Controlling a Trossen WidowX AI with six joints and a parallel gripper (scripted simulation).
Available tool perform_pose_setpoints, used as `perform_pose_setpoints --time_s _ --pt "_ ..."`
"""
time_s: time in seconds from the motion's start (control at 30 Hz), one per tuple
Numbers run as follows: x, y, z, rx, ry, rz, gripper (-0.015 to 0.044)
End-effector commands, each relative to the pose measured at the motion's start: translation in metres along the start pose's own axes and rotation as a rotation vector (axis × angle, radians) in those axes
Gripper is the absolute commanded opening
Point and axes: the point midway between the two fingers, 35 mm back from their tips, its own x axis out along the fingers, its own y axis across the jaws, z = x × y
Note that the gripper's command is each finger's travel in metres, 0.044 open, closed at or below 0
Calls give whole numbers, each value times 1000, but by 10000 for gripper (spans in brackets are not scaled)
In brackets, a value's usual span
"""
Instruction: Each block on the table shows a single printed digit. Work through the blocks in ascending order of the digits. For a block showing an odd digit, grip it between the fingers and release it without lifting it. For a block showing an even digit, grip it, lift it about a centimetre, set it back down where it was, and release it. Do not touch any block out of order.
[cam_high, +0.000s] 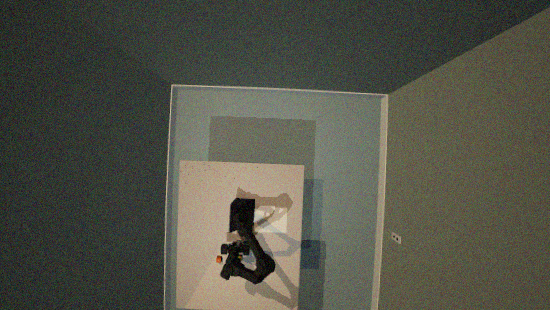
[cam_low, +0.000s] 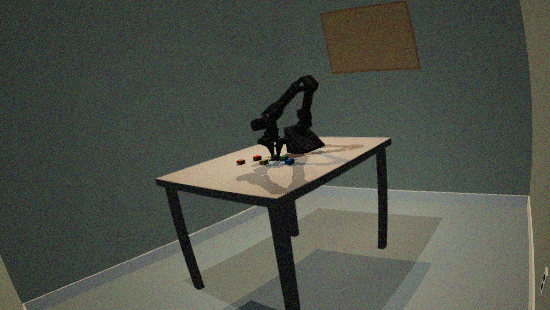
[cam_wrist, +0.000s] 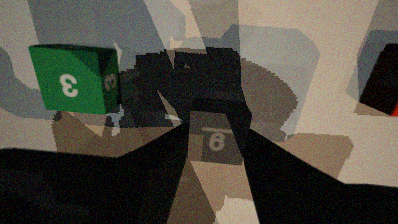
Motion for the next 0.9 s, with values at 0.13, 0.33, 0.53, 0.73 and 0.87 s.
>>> perform_pose_setpoints --time_s 0.13,0.33,0.53,0.73,0.87 --pt "0 0 0 3 -3 2 120" --pt "0 0 0 3 -3 2 251" --pt "0 0 0 3 -3 2 400" --pt "-28 0 1 3 -3 0 400" --pt "-36 0 0 3 -2 0 400"
